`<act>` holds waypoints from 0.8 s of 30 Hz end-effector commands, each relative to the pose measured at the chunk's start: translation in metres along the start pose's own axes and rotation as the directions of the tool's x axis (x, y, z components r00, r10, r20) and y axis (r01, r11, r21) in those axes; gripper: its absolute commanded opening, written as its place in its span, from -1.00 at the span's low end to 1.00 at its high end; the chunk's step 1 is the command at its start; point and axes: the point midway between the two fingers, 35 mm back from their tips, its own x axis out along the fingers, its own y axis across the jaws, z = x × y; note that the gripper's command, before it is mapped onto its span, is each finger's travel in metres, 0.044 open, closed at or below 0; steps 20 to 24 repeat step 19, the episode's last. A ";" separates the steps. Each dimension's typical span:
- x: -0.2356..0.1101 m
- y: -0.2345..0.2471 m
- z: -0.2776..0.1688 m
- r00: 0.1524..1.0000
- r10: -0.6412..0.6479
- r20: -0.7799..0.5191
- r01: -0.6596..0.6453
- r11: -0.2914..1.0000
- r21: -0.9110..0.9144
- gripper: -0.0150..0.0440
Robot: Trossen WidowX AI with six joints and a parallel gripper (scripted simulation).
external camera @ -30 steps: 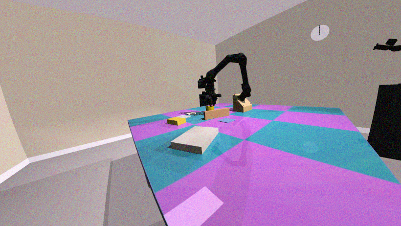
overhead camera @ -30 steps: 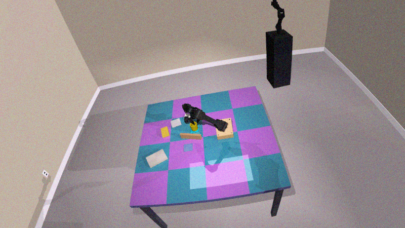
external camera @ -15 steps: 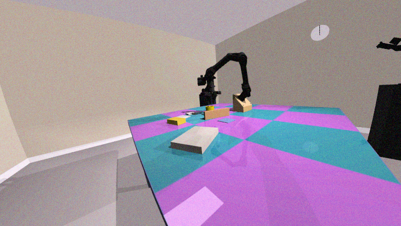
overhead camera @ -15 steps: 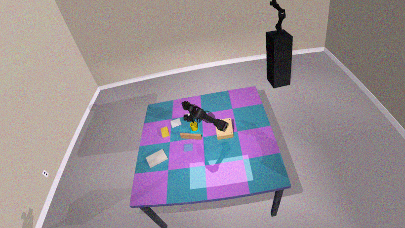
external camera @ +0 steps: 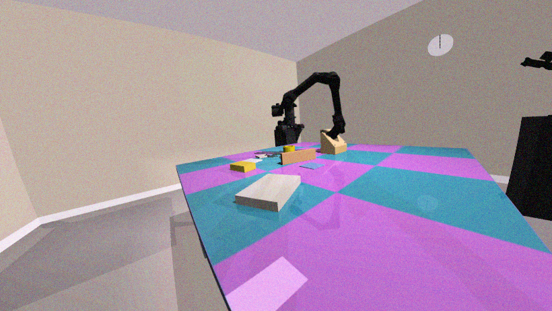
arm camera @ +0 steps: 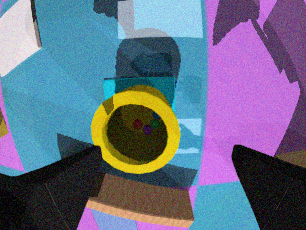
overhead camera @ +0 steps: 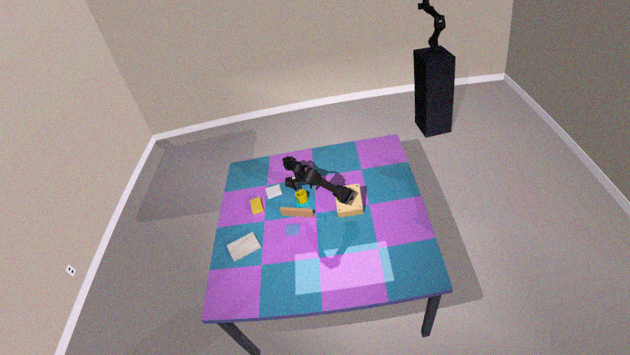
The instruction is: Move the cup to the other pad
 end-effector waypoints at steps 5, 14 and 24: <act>-0.030 0.002 0.001 1.000 0.001 0.008 -0.001 1.000 -0.011 1.00; -0.055 0.002 0.003 1.000 -0.001 0.009 0.001 1.000 -0.014 1.00; -0.052 0.002 0.003 1.000 0.005 0.009 -0.005 1.000 -0.006 1.00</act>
